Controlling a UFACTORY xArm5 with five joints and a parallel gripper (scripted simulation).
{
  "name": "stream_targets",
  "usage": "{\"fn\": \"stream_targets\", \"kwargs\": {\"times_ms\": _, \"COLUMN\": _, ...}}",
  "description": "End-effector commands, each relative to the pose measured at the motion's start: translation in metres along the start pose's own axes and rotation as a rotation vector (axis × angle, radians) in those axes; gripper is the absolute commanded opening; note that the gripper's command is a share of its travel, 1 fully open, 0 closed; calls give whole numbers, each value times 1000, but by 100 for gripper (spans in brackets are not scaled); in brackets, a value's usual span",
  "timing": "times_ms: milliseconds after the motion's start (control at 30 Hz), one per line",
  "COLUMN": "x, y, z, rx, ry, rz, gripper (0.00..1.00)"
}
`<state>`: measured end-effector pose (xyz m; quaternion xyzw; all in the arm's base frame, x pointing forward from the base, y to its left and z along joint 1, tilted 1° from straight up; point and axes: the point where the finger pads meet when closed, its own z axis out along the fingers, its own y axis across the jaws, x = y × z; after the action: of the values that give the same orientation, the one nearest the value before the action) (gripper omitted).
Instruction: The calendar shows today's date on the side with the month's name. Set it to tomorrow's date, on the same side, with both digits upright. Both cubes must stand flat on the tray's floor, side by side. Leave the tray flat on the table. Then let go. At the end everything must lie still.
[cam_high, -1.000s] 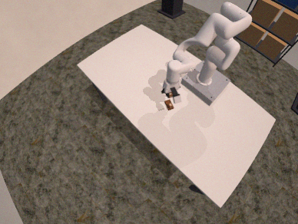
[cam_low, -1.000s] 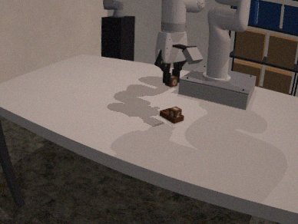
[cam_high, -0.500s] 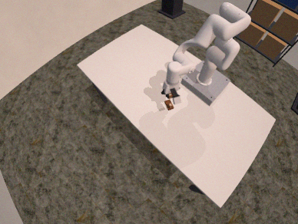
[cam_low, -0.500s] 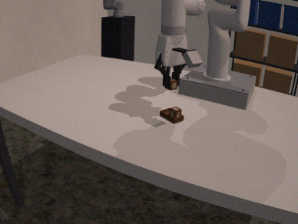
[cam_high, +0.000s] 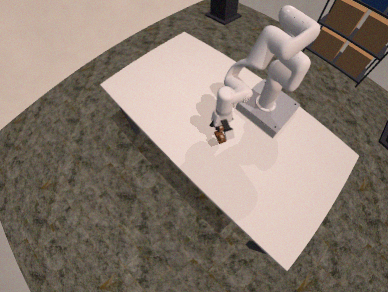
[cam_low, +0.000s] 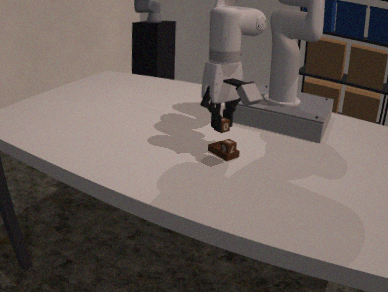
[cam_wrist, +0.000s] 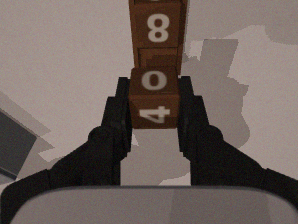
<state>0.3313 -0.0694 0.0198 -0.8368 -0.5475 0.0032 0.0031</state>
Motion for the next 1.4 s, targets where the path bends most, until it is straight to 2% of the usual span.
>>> {"fn": "stream_targets", "kwargs": {"times_ms": 0, "x": 0, "y": 3, "z": 7, "rx": -5, "ry": 1, "rz": 0, "gripper": 27}}
{"fn": "stream_targets", "kwargs": {"times_ms": 200, "x": 0, "y": 3, "z": 12, "rx": -5, "ry": 1, "rz": 0, "gripper": 27}}
{"fn": "stream_targets", "kwargs": {"times_ms": 1367, "x": 0, "y": 3, "z": 12, "rx": -5, "ry": 1, "rz": 0, "gripper": 27}}
